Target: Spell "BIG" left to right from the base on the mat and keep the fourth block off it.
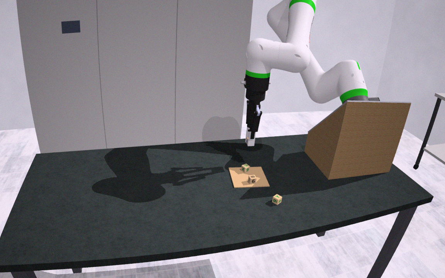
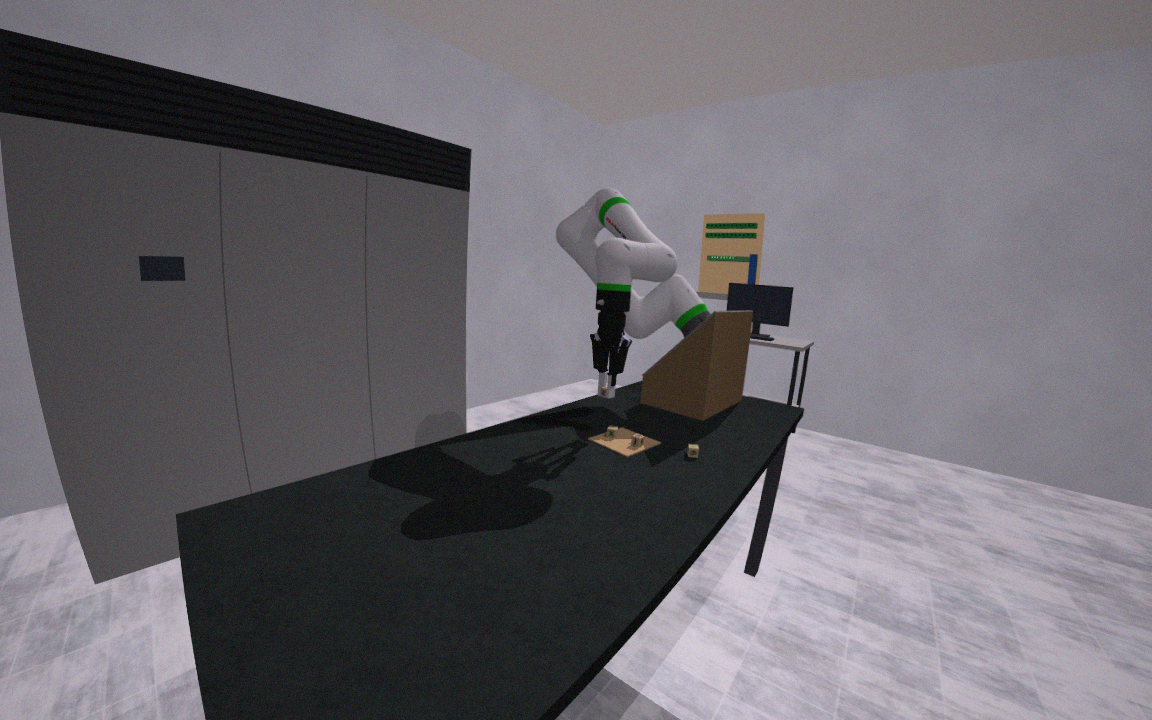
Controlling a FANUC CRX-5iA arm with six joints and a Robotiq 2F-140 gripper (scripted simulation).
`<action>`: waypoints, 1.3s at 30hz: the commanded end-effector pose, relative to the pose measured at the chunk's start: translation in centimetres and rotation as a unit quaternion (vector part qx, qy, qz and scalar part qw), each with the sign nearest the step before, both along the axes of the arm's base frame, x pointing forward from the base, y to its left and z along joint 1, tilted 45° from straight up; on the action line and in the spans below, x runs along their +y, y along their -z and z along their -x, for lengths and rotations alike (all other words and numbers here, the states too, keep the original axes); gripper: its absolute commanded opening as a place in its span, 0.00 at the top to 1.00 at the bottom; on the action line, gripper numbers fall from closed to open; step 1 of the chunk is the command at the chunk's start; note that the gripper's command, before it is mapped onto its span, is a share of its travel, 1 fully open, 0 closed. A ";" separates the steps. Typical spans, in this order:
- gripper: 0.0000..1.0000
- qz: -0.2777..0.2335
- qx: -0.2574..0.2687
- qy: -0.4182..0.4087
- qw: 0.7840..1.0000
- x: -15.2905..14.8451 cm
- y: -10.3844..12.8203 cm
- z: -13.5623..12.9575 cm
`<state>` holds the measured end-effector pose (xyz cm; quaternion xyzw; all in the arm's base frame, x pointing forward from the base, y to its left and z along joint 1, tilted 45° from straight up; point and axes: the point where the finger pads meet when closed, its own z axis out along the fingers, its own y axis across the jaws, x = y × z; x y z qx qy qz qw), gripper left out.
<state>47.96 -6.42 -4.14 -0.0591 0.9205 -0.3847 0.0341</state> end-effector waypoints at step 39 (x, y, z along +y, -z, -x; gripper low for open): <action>0.87 0.054 0.377 -0.372 0.847 4.6 4.3 -1.0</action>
